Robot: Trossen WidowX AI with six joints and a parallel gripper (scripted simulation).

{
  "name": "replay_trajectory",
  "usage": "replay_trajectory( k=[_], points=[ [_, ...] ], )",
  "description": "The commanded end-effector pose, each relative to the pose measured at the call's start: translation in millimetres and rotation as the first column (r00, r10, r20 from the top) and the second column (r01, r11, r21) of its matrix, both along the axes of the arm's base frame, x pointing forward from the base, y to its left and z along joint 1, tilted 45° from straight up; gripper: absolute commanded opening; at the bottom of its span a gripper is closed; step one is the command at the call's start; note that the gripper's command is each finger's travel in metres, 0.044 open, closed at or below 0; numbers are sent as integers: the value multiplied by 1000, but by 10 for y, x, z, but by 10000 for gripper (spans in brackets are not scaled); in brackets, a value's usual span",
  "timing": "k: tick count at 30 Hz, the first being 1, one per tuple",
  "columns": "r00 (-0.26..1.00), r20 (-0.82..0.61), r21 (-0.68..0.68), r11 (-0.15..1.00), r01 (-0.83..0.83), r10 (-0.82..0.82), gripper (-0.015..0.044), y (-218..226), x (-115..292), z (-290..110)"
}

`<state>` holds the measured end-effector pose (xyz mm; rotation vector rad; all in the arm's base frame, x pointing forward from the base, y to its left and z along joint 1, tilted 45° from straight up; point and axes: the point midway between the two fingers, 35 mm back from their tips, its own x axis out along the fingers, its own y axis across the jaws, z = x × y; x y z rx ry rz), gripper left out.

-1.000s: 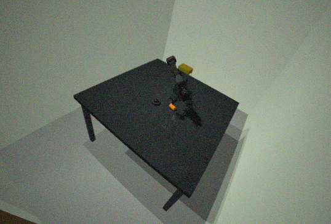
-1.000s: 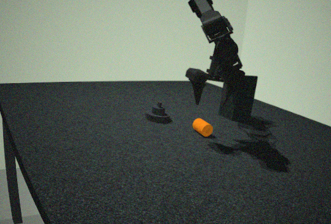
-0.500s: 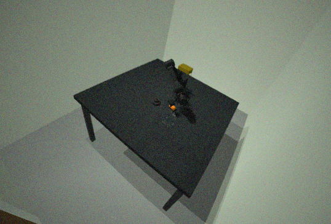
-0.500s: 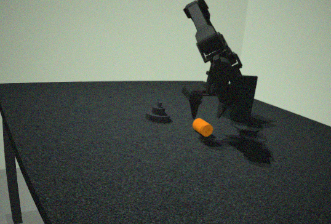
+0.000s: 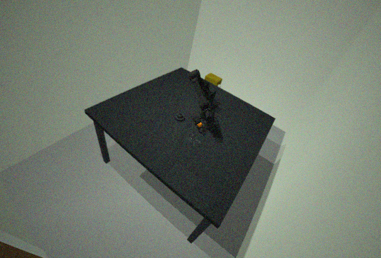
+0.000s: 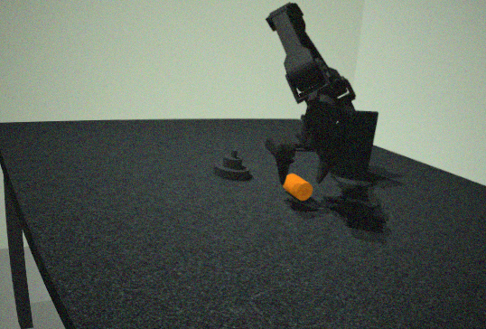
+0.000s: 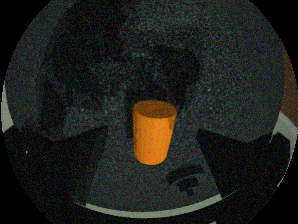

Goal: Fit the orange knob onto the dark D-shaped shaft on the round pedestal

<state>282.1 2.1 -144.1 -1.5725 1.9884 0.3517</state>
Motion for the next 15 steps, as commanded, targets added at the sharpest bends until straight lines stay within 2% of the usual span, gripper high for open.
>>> replay_trajectory(
  k=[1,12,15],
  points=[
    [1000,-3,-3,1000,-5,5,440,-45,-9,-40],
    [1000,-2,-4,1000,-4,4,440,-150,-27,-145],
    [1000,-2,-4,1000,-4,4,361,-150,-27,-145]
  ],
)
